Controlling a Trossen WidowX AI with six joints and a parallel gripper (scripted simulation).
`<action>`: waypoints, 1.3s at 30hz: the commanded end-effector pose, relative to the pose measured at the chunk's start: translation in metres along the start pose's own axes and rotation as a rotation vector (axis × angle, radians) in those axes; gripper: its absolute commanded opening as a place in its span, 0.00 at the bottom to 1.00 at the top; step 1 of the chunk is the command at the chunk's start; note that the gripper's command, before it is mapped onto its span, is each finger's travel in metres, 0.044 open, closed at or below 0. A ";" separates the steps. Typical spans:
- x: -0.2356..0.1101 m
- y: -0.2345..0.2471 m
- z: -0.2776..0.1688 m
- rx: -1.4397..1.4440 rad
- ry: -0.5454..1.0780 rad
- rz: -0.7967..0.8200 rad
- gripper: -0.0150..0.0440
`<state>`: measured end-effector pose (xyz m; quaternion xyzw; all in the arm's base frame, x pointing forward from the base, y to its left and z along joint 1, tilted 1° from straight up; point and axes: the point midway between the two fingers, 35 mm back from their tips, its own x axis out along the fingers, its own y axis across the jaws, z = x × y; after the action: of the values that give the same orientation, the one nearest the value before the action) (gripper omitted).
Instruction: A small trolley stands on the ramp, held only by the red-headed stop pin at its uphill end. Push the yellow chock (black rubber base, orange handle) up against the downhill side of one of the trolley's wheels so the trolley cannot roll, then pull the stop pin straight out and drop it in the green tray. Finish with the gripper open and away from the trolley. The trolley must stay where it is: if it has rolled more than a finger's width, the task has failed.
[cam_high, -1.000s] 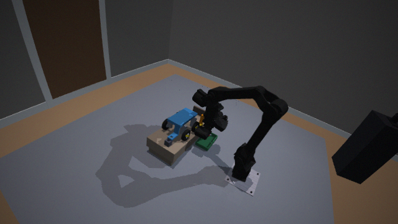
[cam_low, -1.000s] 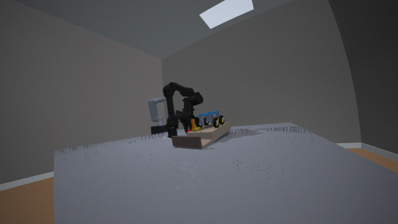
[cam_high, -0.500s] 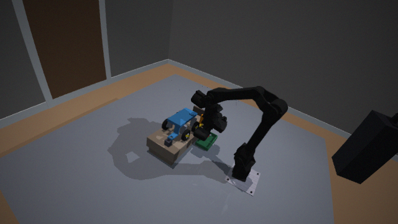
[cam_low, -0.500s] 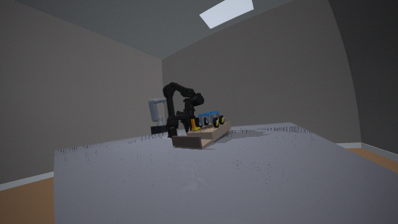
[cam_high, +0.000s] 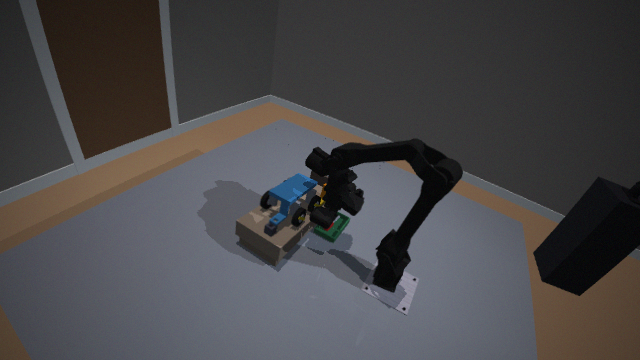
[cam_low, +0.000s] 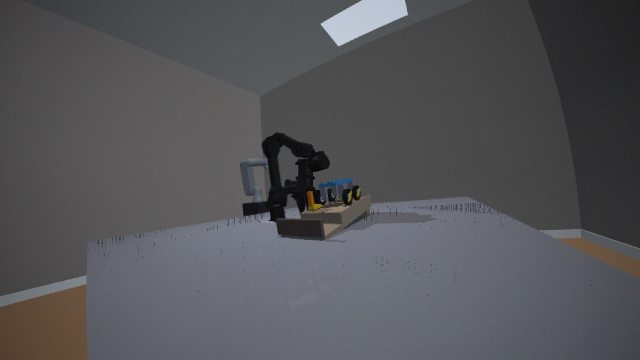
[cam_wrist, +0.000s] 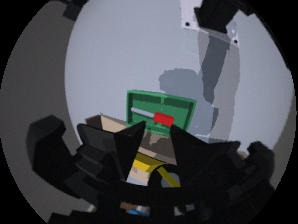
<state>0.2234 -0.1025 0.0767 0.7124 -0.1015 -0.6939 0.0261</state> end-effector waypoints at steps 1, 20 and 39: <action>0.003 -0.002 0.002 0.002 -0.007 0.004 0.58; -0.016 0.000 0.002 0.001 -0.006 0.003 0.83; -0.067 0.006 0.008 0.002 -0.008 0.003 1.00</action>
<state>0.2142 -0.0953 0.1319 0.7082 -0.0996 -0.6985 0.0253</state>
